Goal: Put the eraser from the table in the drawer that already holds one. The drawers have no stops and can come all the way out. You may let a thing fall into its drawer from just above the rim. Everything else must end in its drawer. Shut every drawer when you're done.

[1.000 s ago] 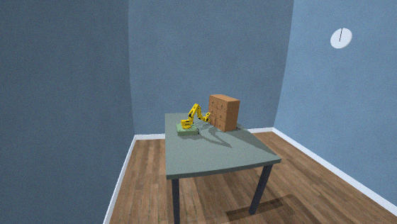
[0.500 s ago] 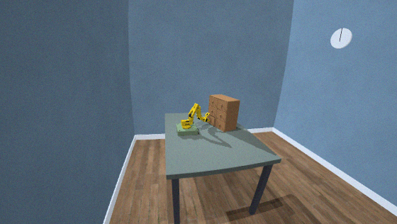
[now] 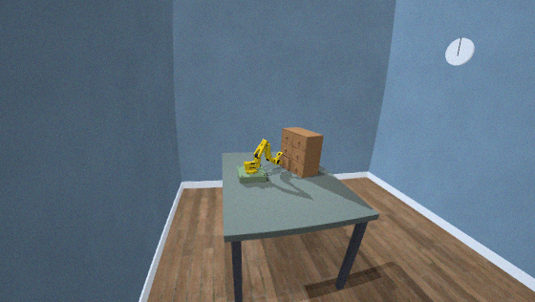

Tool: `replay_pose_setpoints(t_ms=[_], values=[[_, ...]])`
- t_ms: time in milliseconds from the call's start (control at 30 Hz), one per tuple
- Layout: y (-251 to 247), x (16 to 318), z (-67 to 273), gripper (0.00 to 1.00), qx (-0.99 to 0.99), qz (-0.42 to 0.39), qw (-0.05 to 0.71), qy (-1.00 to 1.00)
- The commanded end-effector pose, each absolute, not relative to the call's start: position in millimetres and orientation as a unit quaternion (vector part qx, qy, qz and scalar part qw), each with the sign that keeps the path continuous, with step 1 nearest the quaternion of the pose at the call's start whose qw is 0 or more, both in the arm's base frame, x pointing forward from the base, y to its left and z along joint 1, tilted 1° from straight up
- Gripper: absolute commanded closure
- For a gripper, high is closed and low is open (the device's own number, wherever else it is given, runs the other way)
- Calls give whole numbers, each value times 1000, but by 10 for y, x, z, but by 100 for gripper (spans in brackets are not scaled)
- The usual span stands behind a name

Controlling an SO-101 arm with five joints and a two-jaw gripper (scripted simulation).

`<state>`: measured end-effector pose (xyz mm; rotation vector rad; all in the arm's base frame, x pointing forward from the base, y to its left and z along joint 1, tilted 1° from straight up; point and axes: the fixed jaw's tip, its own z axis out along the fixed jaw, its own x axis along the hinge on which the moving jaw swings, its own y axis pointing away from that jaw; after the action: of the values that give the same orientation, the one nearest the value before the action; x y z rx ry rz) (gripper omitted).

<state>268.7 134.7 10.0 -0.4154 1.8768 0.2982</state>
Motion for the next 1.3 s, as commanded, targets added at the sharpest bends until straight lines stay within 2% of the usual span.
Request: replay_pose_setpoints(t_ms=[0,1267], values=[[1360,2661,112,100,-180,129,563,796],[1324,2540,110,100,-182,131,563,796]])
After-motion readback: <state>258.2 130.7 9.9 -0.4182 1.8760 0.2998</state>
